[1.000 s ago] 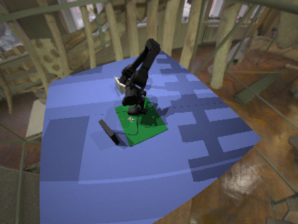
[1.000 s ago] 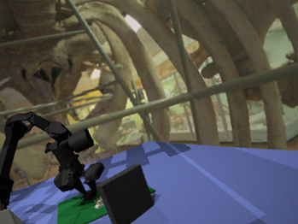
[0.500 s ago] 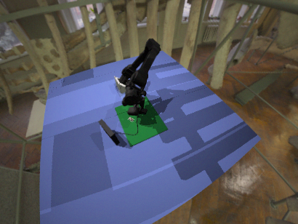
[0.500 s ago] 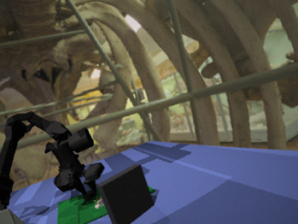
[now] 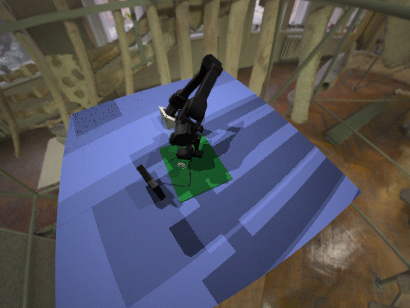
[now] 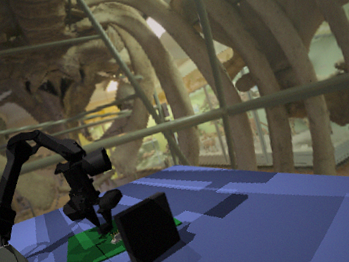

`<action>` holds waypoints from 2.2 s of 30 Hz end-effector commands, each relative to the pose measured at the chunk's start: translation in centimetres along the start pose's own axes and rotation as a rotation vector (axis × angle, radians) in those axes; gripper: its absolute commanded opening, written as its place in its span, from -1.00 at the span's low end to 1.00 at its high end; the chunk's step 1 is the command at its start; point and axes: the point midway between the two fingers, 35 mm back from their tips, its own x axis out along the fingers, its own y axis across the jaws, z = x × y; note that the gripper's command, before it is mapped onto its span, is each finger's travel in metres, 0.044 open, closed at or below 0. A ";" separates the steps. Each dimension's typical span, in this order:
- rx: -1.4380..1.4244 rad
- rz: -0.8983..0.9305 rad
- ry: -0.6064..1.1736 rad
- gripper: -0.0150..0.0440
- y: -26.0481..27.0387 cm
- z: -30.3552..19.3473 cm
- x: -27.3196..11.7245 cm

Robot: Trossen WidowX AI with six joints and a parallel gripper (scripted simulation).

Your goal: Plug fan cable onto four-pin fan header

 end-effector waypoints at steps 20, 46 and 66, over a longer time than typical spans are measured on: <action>-0.009 -0.011 -0.185 0.20 0.3 -1.8 -4.3; -0.009 -0.011 -0.185 0.20 0.3 -1.8 -4.3; -0.009 -0.011 -0.185 1.00 0.3 -1.8 -4.3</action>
